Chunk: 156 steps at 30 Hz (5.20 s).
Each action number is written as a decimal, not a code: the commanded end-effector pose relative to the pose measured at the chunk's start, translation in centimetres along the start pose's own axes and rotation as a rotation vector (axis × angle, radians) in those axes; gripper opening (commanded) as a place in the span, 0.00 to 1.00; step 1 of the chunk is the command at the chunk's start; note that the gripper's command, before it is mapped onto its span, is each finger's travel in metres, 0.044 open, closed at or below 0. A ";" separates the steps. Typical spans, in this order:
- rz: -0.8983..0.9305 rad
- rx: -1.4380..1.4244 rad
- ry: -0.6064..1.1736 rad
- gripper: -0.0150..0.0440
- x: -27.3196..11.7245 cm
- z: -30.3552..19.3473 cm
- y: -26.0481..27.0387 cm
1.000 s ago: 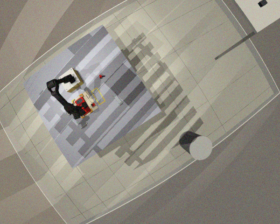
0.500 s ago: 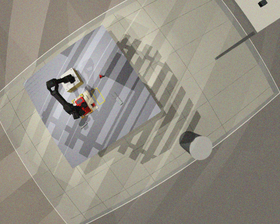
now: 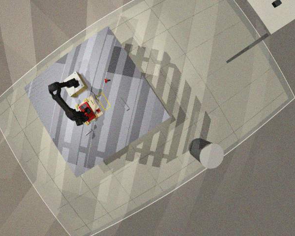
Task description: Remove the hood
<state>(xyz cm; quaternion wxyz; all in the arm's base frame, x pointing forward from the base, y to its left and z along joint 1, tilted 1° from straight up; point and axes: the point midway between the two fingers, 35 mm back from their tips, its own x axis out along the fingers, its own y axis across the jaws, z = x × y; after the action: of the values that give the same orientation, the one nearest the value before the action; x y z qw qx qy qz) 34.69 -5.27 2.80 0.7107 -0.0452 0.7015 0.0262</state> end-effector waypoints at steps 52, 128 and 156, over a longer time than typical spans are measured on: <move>0.016 0.002 -0.008 0.25 -3.9 -3.2 21.4; 0.016 0.002 -0.008 0.25 2.1 -3.2 21.9; 0.016 0.002 -0.008 0.25 4.0 -3.4 21.8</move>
<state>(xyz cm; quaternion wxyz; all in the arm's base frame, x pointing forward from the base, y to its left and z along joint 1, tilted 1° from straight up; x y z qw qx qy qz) 29.23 15.93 -1.68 0.7137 -0.0403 0.6986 0.0299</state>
